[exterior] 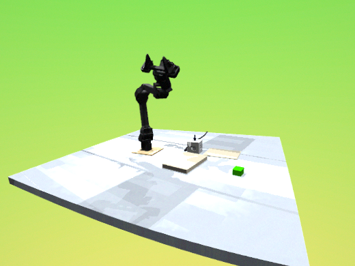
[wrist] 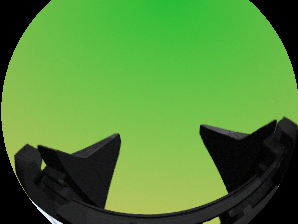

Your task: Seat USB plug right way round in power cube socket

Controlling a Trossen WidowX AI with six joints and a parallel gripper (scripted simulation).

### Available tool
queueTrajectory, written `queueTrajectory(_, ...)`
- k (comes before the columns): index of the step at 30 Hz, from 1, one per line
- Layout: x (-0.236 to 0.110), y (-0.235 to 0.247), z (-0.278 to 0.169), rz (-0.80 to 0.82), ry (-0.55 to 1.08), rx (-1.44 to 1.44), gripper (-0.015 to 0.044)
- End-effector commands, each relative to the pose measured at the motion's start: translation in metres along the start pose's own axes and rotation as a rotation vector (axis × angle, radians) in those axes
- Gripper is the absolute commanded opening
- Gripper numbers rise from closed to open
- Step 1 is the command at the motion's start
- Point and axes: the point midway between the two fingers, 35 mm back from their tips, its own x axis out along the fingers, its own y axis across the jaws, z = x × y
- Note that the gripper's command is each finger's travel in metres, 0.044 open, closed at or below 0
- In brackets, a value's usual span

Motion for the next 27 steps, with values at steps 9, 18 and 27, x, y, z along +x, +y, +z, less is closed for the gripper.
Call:
queueTrajectory(9, -0.06, 0.146, -0.002, 0.586, 0.041, -0.238, 0.044)
queueTrajectory(18, -0.152, 0.228, -0.012, 1.076, 0.052, -0.437, 0.044)
queueTrajectory(27, -0.26, 0.259, -0.023, 1.546, 0.032, -0.631, 0.044)
